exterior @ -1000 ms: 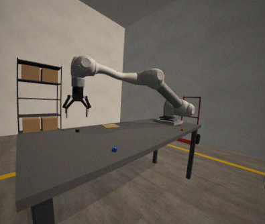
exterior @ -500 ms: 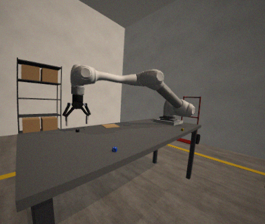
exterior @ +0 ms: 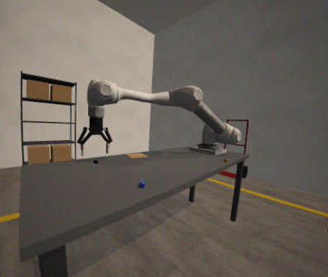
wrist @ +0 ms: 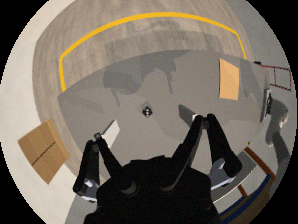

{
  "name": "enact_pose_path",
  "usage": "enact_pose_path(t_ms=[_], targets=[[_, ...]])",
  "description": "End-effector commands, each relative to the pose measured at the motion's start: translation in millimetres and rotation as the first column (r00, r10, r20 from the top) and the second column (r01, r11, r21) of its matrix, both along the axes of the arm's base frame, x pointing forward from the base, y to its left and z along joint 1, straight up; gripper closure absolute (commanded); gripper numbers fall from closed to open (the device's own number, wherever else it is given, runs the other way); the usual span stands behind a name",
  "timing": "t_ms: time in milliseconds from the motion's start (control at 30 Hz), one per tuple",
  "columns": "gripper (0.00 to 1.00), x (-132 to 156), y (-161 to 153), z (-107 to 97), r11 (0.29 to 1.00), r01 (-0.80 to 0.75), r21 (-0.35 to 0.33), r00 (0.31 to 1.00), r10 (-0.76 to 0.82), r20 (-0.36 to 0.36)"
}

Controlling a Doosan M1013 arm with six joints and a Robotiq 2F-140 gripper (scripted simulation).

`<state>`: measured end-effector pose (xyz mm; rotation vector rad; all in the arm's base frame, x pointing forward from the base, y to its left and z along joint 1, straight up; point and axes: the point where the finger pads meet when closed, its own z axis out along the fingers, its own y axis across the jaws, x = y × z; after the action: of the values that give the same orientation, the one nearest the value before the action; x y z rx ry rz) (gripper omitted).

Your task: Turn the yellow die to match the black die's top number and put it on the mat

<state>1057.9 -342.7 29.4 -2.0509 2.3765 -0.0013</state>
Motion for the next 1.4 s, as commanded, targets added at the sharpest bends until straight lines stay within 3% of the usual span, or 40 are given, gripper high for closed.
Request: enact_pose_path(t_ms=[0, 933, 1367], targets=[[0.00, 0.0, 0.0, 0.4, 1.000, 0.000, 0.000, 1.000, 0.000, 0.000], [0.00, 0.3, 3.0, 0.4, 1.000, 0.000, 0.000, 1.000, 0.000, 0.000], [0.00, 4.1, 41.2, 0.4, 1.000, 0.000, 0.000, 1.000, 0.000, 0.000]])
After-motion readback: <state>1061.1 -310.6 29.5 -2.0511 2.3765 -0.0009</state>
